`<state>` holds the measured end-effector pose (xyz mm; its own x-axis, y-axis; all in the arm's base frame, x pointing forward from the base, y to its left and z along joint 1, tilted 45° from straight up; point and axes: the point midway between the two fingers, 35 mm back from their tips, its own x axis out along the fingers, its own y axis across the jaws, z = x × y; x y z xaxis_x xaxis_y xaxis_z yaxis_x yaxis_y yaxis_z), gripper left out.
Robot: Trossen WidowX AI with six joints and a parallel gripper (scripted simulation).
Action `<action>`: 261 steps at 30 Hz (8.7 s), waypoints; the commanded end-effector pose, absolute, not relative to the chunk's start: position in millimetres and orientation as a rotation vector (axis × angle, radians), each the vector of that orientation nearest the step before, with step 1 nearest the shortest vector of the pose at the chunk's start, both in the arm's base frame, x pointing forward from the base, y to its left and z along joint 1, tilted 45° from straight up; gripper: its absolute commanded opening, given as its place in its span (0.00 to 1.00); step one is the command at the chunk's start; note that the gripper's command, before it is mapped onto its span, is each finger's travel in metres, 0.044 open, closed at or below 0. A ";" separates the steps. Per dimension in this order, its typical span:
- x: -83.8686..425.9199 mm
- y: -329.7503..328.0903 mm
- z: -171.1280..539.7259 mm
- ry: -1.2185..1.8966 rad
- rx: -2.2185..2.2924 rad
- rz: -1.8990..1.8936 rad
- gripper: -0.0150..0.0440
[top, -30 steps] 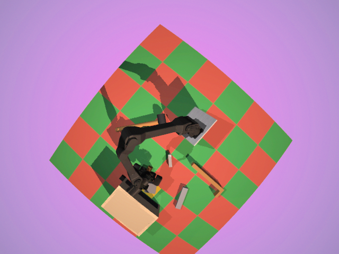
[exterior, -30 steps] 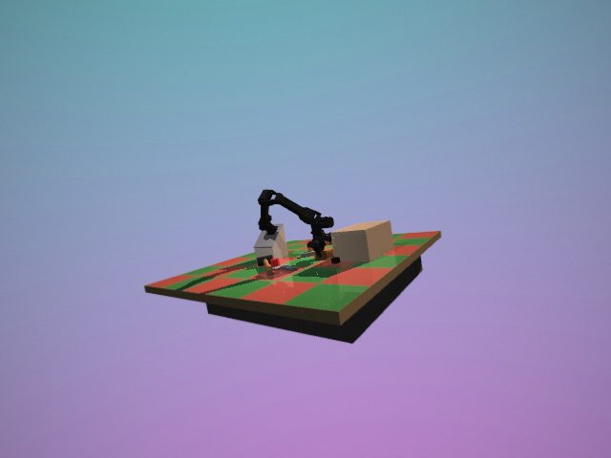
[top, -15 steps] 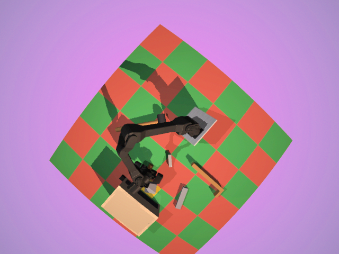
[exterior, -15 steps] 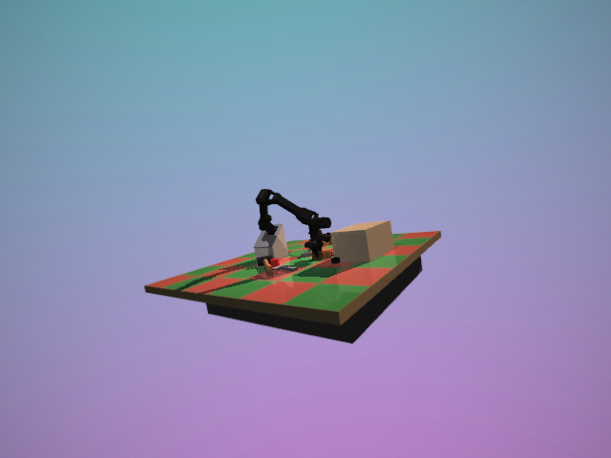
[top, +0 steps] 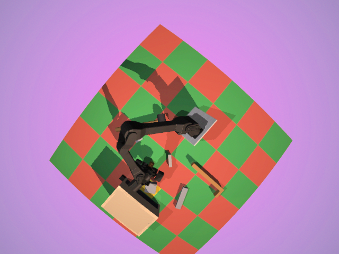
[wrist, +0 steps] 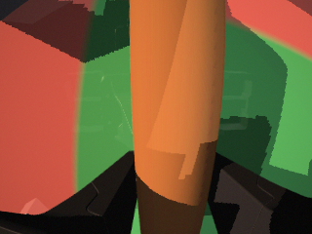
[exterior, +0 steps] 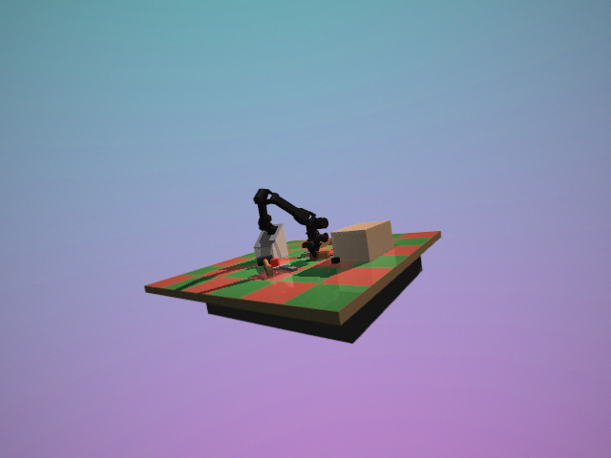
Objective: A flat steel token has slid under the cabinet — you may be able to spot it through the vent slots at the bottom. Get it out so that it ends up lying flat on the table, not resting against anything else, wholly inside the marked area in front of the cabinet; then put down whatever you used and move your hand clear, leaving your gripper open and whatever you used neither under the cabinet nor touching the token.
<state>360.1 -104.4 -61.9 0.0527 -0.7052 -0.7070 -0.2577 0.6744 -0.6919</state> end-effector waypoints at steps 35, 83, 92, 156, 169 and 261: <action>319.6 -116.4 -54.7 1.534 -0.835 -0.402 0.25; 269.4 -132.7 -42.4 1.537 -0.837 -0.402 0.25; 259.6 -136.0 -39.8 1.538 -0.837 -0.402 0.25; 241.1 -145.5 -29.6 1.535 -0.834 -0.410 0.62; 241.1 -145.5 -29.6 1.535 -0.834 -0.410 0.31; 332.9 -122.5 -46.6 1.535 -0.840 -0.399 0.25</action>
<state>324.0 -123.3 -46.6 0.0357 -0.7070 -0.7063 -0.2851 0.6701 -0.6853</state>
